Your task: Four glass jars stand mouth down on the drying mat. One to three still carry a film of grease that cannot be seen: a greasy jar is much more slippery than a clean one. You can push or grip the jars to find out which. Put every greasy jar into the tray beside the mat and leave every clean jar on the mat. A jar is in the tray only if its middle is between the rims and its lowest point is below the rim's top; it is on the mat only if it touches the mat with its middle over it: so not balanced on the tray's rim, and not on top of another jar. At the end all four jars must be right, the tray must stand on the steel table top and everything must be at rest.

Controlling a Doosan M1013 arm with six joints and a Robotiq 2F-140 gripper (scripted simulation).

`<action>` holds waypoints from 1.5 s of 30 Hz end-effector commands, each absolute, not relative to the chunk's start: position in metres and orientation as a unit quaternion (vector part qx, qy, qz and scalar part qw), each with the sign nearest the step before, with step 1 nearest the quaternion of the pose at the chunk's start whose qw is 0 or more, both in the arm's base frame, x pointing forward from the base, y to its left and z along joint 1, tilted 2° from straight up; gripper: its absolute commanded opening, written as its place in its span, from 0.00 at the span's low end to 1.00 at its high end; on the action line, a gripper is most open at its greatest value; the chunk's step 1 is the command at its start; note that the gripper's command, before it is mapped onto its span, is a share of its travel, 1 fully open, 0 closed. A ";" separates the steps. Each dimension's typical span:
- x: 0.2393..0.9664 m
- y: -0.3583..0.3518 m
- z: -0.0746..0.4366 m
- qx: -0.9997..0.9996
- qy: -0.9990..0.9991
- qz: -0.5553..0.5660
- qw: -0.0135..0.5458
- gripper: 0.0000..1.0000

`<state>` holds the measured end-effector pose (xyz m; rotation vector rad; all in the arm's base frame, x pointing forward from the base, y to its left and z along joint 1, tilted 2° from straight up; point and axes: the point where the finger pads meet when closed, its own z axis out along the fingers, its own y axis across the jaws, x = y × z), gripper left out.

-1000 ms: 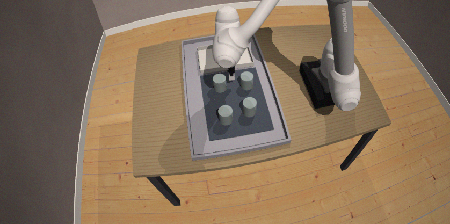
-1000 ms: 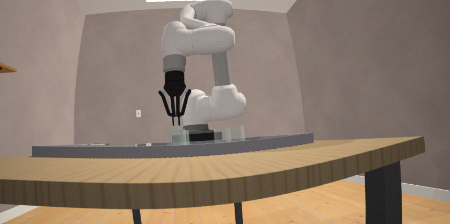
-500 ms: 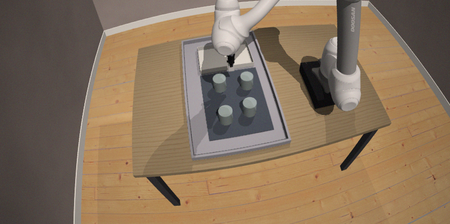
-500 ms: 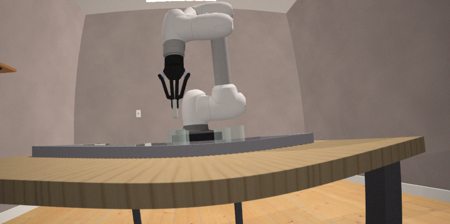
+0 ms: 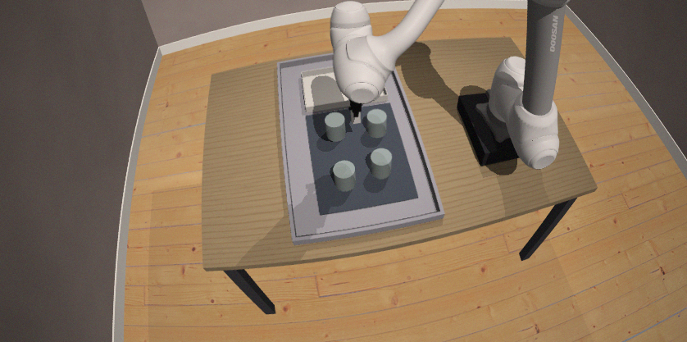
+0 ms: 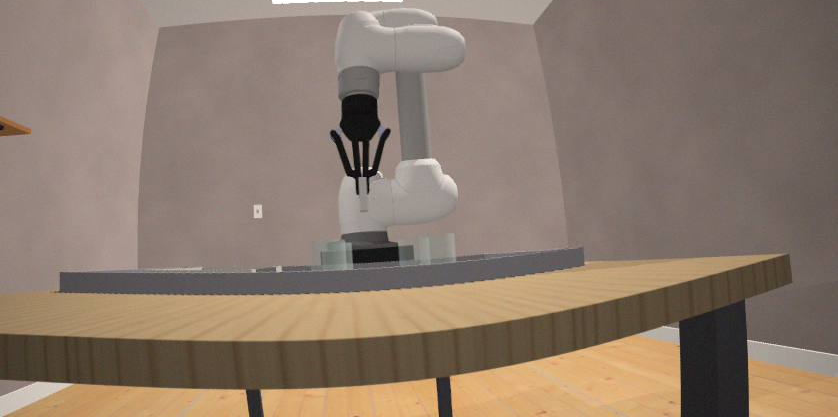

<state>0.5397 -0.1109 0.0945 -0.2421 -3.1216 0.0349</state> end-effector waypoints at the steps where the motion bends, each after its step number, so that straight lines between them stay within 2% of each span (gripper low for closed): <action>1: 0.544 -0.074 0.094 -0.081 -0.997 0.012 0.008 0.00; 14: 0.560 0.013 0.092 -0.081 -0.997 0.012 0.008 0.00; 24: 0.560 0.013 0.068 -0.081 -0.997 0.012 0.008 0.00; 35: 0.559 0.012 0.015 -0.081 -0.997 0.012 0.008 0.00; 45: 0.559 0.012 0.015 -0.081 -0.997 0.012 0.008 0.00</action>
